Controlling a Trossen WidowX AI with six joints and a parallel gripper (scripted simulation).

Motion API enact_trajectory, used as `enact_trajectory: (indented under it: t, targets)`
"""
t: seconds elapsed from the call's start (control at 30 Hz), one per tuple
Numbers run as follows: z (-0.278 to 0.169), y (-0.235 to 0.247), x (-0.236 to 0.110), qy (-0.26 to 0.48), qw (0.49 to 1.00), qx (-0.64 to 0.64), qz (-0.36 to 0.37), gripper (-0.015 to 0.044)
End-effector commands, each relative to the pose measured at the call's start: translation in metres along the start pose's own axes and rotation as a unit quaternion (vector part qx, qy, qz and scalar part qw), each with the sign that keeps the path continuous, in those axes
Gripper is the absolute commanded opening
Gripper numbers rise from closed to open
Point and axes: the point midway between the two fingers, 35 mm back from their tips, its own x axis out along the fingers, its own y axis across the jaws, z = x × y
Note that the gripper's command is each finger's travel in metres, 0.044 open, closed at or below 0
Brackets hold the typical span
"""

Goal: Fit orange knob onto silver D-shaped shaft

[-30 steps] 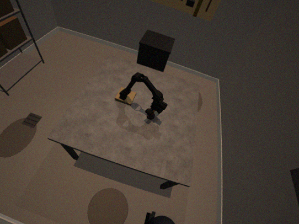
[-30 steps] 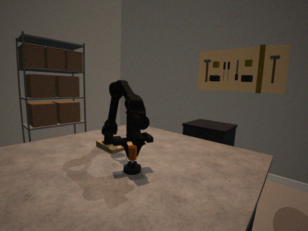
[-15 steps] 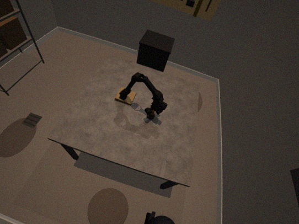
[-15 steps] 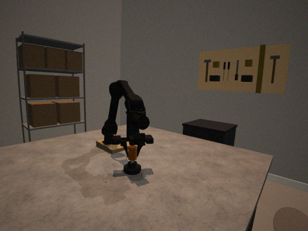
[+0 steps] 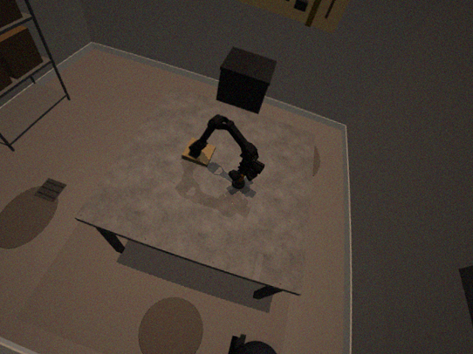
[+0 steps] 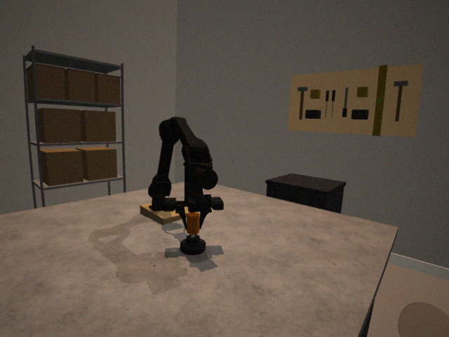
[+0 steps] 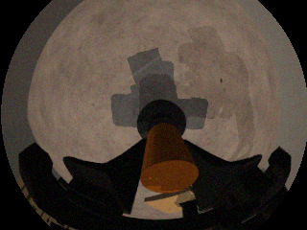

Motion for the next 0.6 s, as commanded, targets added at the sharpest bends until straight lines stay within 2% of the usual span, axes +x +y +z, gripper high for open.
enact_trajectory:
  t: [0.0,0.4,0.57]
  targets:
    - [0.0011,0.0007,0.0003,-0.001,1.000,0.002,0.001,0.0000]
    - [0.0008,0.0005,-0.0049,-0.001,1.000,0.002,0.001,0.0000]
    - [0.0011,0.0005,-0.0049,-0.001,0.998,0.064,0.001,0.0000]
